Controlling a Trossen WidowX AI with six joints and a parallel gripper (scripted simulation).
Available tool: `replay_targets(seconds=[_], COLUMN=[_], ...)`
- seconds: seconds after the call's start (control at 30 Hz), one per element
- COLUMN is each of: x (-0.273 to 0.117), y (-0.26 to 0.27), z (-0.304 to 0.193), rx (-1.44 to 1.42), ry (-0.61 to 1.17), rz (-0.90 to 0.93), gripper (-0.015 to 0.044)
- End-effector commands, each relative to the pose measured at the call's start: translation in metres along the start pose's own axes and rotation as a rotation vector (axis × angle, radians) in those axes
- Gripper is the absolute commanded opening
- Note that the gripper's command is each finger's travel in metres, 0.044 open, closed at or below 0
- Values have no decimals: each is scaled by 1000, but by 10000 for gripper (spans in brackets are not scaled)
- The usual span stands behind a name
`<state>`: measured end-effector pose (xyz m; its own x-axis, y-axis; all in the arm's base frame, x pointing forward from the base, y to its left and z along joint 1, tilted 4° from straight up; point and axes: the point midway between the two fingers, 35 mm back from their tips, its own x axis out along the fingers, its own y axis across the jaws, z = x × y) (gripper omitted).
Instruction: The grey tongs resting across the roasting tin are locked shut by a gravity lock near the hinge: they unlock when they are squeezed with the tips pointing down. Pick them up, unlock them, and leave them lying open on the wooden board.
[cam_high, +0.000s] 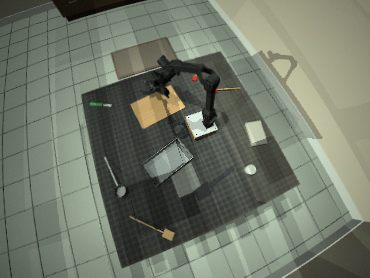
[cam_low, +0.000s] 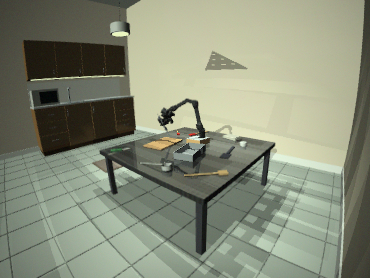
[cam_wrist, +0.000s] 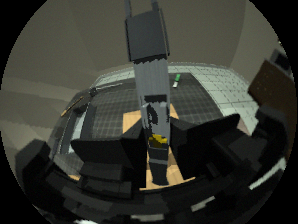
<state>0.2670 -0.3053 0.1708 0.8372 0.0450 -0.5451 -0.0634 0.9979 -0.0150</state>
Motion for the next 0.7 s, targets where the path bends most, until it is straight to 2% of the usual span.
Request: replay_targets(seconds=[0.0, 0.1, 0.67], x=[-18, -26, -26], y=[6, 8, 8], z=[13, 17, 17], rx=[-49, -68, -68], ry=[-131, -179, -179], rz=[3, 4, 4], gripper=[-150, -150, -150])
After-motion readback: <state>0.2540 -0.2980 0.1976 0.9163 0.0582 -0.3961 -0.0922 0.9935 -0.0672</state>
